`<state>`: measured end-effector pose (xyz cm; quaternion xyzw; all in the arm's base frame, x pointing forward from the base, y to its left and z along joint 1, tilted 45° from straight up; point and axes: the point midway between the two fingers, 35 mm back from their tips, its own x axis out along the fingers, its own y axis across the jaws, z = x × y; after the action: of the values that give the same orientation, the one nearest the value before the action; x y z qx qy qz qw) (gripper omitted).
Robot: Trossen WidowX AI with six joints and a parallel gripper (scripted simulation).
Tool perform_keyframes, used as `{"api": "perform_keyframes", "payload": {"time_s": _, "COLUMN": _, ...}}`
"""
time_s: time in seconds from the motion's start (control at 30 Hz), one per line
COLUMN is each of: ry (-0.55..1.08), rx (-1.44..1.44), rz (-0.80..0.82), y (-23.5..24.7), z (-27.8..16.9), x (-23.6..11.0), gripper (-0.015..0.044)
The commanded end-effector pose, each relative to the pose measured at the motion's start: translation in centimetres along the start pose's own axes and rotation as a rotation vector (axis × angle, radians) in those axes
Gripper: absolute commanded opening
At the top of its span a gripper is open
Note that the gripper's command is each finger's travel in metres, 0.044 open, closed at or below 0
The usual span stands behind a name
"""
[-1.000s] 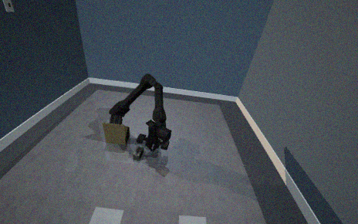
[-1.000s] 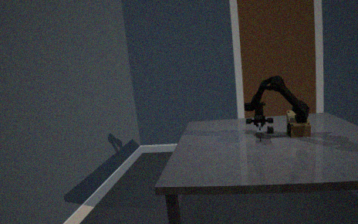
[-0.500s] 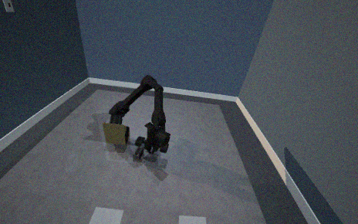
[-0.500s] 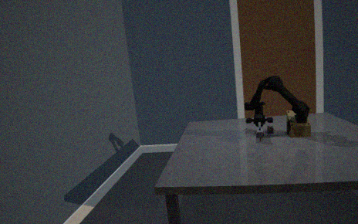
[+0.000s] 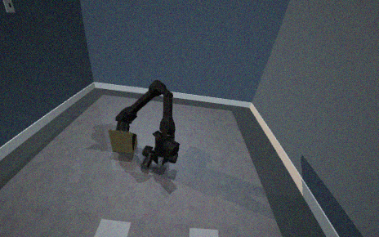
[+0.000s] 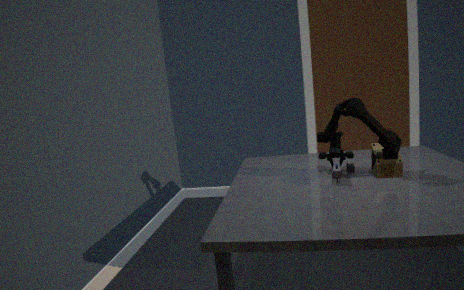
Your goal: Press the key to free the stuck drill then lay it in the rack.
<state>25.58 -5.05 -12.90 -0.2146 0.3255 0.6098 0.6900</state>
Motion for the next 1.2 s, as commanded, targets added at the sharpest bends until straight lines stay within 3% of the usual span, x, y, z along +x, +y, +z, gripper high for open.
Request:
{"api": "perform_keyframes", "payload": {"time_s": 0.0, "ry": -0.001, "rx": 0.002, "rz": 0.001, "y": 0.0, "z": 0.0, "x": 0.0, "gripper": 0.0236}}
{"api": "perform_keyframes", "payload": {"time_s": 0.27, "ry": 0.003, "rx": -0.003, "rz": -0.001, "y": -0.1, "z": 0.4, "x": 0.1, "gripper": 0.044}}
{"api": "perform_keyframes", "payload": {"time_s": 1.17, "ry": 0.003, "rx": -0.002, "rz": 0.0, "y": -0.1, "z": 1.5, "x": 0.3, "gripper": 0.044}}
